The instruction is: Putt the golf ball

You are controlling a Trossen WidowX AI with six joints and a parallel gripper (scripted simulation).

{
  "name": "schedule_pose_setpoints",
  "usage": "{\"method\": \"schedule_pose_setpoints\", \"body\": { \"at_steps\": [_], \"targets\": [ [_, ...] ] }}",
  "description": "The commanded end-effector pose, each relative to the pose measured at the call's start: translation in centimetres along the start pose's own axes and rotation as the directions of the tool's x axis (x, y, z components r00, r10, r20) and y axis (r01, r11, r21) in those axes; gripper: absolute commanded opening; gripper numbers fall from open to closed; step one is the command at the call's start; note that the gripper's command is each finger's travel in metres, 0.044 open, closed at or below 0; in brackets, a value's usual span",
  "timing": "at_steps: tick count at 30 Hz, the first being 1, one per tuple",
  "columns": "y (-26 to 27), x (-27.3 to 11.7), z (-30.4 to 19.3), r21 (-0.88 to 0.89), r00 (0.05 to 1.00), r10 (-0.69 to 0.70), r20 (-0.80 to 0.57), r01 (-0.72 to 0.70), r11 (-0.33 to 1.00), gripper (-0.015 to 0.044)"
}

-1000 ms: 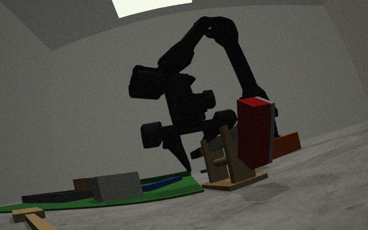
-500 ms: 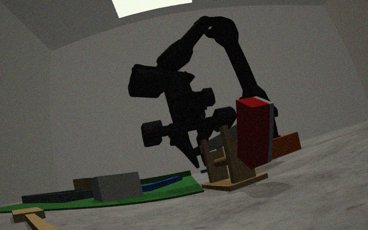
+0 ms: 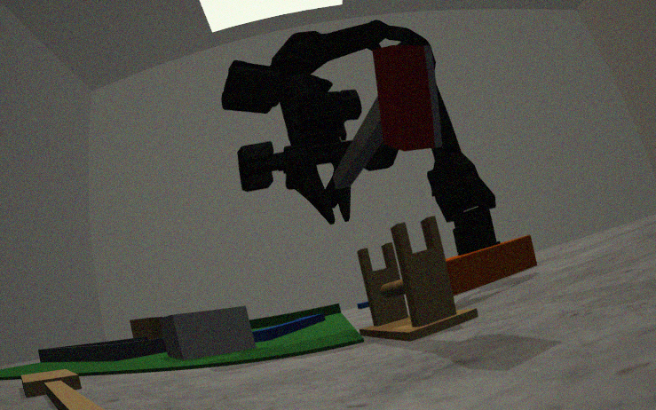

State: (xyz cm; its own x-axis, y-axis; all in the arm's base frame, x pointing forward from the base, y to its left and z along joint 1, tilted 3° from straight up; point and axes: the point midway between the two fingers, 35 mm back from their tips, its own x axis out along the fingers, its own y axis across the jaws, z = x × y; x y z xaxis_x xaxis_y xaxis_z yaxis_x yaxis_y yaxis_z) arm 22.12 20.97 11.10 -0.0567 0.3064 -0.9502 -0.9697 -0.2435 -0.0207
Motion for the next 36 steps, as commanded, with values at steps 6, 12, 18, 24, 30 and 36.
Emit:
{"method": "schedule_pose_setpoints", "body": {
  "at_steps": [6, 12, 18, 24, 30, 36],
  "targets": [
    [-0.2, -0.7, -0.5, 0.035, 1.000, -0.007, -0.001, 0.007, 0.999, 0.0000],
    [-1.4, -1.7, -3.0, 0.188, 0.999, -0.032, -0.012, 0.034, 0.982, 0.0000],
    [-2.7, -2.7, -5.9, 0.370, 0.997, -0.063, -0.034, 0.071, 0.926, 0.0000],
    [-3.6, -3.8, -9.1, 0.537, 0.994, -0.084, -0.064, 0.105, 0.837, 0.0000],
    [-4.1, -4.9, -12.5, 0.682, 0.990, -0.094, -0.102, 0.138, 0.718, 0.0000],
    [-4.2, -6.0, -15.9, 0.802, 0.986, -0.097, -0.138, 0.169, 0.573, 0.0000]
  ]
}}
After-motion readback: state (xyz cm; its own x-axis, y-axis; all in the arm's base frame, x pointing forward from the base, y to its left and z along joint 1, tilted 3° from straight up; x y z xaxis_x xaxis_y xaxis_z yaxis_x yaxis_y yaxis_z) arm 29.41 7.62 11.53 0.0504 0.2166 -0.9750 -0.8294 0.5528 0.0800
